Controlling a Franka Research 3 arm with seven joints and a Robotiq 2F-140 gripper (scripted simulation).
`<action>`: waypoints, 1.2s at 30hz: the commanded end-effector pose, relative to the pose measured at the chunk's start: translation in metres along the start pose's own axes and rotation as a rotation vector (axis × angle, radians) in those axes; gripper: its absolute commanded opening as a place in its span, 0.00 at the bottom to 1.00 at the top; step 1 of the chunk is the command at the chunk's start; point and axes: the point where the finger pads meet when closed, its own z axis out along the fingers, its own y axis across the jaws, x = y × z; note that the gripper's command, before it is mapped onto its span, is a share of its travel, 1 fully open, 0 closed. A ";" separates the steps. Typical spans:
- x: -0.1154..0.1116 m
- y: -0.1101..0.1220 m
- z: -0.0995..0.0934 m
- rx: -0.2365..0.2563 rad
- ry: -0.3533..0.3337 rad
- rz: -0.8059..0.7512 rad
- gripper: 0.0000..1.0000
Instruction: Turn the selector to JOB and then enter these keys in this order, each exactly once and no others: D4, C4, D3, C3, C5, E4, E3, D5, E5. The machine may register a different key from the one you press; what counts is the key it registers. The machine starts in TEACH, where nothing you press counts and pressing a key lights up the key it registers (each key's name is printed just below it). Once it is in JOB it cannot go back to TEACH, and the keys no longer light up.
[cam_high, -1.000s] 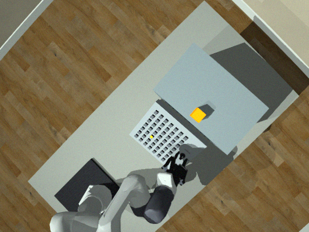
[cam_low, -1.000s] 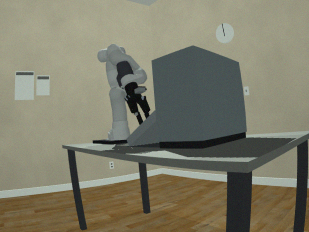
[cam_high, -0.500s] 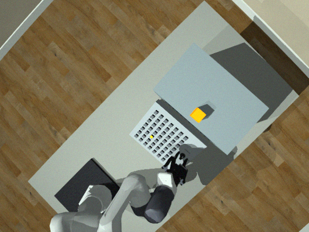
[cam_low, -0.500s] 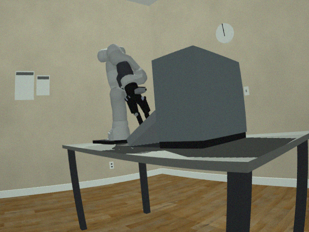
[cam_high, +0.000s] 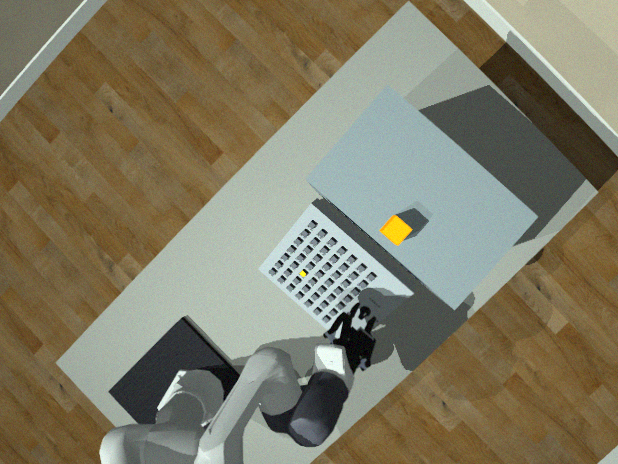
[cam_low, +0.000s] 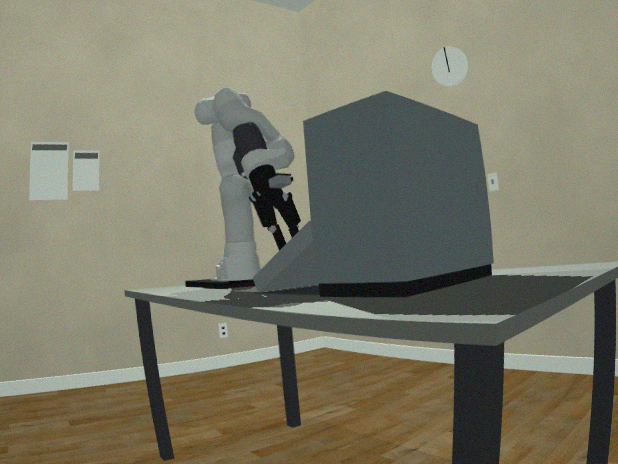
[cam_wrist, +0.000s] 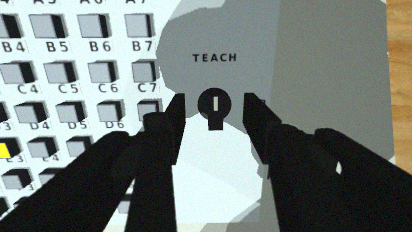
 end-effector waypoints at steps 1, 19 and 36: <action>0.001 0.000 0.000 -0.001 0.003 -0.009 0.40; 0.001 0.000 0.000 -0.001 0.003 -0.009 0.10; 0.001 0.000 0.000 -0.001 0.003 -0.009 0.10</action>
